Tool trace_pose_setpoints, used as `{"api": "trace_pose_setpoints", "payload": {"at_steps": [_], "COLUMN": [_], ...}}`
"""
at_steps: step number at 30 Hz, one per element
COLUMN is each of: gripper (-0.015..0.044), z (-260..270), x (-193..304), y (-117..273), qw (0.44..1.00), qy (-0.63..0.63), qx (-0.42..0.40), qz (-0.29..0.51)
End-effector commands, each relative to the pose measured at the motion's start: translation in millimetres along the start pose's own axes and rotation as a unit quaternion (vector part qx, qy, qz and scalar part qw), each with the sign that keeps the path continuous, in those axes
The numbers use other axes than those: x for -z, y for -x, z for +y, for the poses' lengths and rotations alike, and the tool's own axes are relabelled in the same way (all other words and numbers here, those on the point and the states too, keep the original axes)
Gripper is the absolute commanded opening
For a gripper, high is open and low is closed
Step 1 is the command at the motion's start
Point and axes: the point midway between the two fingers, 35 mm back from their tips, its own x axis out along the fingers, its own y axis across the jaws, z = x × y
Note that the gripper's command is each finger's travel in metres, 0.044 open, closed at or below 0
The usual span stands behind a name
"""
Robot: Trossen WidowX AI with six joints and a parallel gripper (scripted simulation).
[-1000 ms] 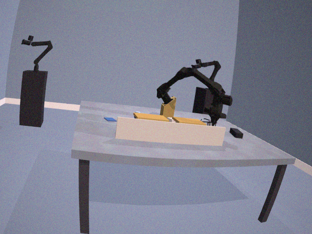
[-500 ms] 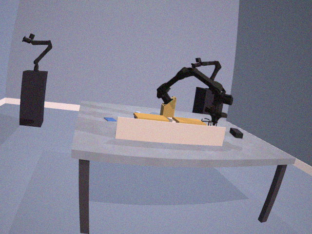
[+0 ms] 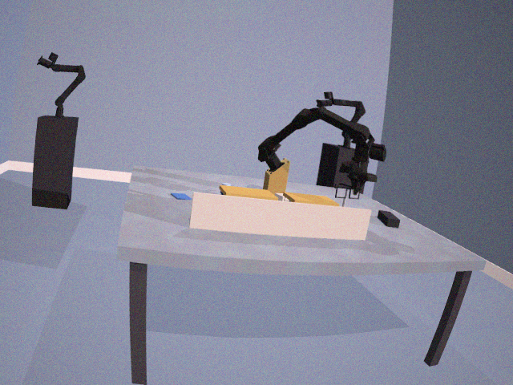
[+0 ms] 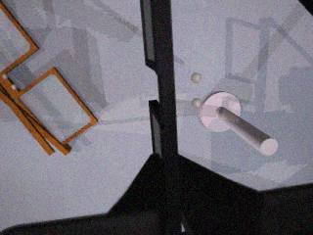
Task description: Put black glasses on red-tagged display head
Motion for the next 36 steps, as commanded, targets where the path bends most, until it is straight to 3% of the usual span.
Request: {"api": "trace_pose_setpoints", "payload": {"at_steps": [1, 7, 19, 36], "gripper": [0.0000, 0.0000, 0.0000, 0.0000], "z": [0, -5, -40, -97], "x": [-1, 3, 28, 55], "y": [11, 12, 16, 15], "qw": [1.000, 0.999, 0.962, 0.809], "qy": [-0.005, 0.032, 0.272, 0.588], "qx": [0.000, 0.000, -0.002, -0.003], "qz": [0.003, 0.003, 0.007, 0.007]}}
